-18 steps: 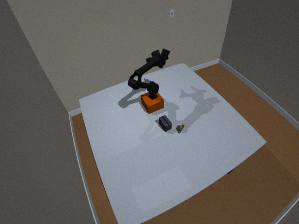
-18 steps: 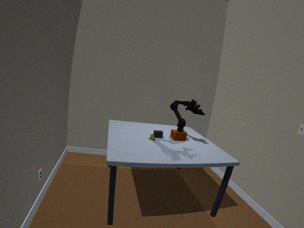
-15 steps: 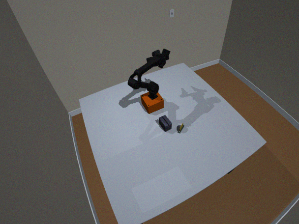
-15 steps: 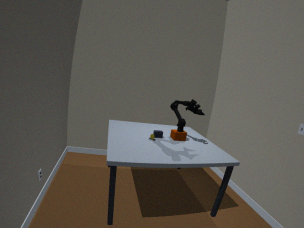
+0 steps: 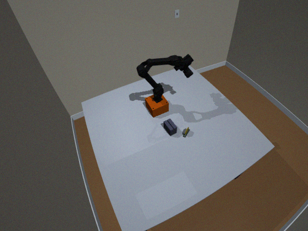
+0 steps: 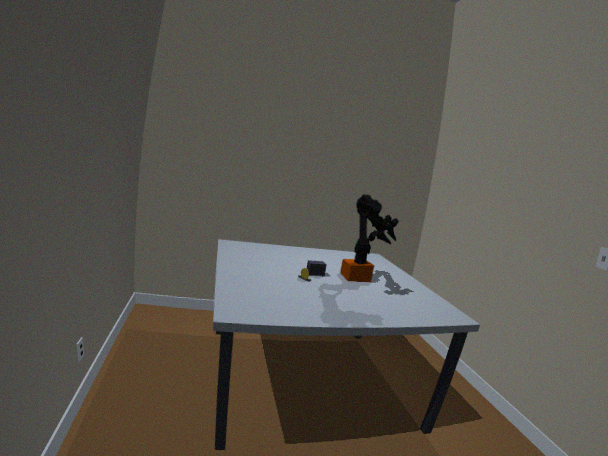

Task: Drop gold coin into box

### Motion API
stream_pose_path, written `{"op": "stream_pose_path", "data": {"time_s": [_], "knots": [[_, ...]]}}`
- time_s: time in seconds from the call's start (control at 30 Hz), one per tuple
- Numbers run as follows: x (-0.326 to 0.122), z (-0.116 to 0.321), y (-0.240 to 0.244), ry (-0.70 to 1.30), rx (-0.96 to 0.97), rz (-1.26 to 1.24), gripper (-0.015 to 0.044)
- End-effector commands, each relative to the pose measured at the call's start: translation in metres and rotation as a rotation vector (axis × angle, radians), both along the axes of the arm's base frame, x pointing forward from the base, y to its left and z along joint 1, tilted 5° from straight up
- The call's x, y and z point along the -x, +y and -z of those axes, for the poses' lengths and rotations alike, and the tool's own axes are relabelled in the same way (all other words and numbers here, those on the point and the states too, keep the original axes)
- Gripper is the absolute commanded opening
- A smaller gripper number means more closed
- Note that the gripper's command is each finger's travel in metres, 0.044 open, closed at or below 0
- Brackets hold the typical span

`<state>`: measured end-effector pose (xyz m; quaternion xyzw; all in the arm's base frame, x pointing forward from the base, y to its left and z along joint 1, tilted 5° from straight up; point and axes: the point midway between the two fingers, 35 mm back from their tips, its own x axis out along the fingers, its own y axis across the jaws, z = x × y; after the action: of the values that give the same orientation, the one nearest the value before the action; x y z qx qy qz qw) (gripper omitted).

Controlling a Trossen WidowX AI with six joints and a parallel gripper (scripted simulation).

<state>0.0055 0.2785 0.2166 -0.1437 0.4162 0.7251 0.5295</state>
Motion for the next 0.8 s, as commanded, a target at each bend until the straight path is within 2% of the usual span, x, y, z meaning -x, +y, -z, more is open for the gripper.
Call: {"op": "stream_pose_path", "data": {"time_s": [0.0,0.37,0.53,0.77], "knots": [[-0.060,0.015,0.006,0.071,0.157,0.318,0.0161],[-0.214,0.059,-0.044,0.288,0.477,1.191,0.0161],[-0.277,0.080,-0.100,0.398,0.570,1.602,0.0161],[-0.327,0.107,-0.180,0.577,0.679,2.110,0.0161]]}}
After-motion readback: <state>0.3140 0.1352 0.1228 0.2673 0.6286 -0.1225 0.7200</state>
